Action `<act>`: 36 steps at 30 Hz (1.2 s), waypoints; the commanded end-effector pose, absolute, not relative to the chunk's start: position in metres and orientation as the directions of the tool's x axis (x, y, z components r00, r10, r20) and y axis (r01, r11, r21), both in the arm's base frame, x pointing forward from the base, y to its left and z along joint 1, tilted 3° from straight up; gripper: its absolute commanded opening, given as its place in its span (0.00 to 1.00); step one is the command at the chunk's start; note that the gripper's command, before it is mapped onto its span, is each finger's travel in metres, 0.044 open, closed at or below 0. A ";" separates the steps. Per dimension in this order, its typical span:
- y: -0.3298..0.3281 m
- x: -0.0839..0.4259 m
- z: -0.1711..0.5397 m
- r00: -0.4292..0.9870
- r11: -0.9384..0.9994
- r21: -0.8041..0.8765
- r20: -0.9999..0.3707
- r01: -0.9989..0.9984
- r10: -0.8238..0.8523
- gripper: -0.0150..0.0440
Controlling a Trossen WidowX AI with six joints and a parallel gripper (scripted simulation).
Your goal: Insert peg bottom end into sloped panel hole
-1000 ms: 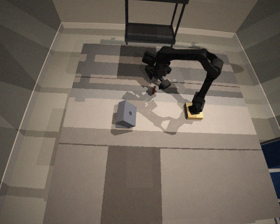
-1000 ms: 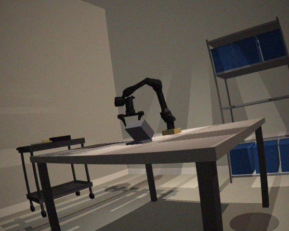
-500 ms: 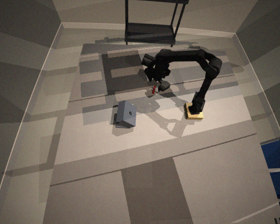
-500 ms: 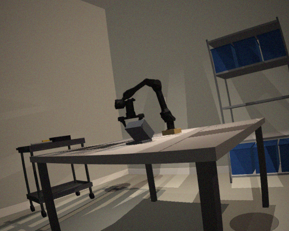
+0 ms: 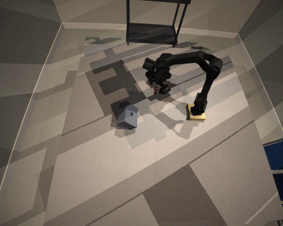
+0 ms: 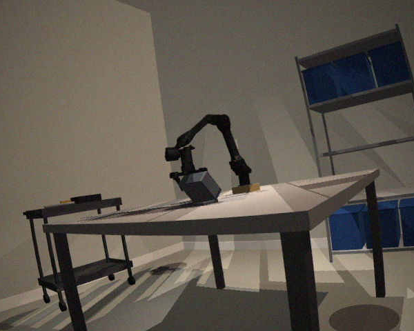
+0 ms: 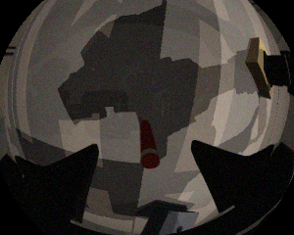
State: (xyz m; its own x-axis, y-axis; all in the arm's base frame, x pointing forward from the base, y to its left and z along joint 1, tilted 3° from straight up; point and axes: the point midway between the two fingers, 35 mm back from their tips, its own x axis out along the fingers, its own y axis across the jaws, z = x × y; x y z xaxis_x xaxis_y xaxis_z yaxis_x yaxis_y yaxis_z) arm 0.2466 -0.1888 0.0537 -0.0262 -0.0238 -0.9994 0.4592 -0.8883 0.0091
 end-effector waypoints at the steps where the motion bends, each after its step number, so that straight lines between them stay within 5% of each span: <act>1: -0.188 0.246 0.047 -0.027 -0.891 0.005 -0.999 0.455 -0.019 1.00; 12: -0.187 0.245 0.032 -0.027 -0.891 0.004 -0.999 0.455 -0.019 1.00; 26: -0.188 0.245 0.035 -0.028 -0.889 0.007 -0.999 0.458 -0.023 0.38; 36: -0.188 0.245 0.037 -0.028 -0.889 0.007 -0.999 0.458 -0.023 0.25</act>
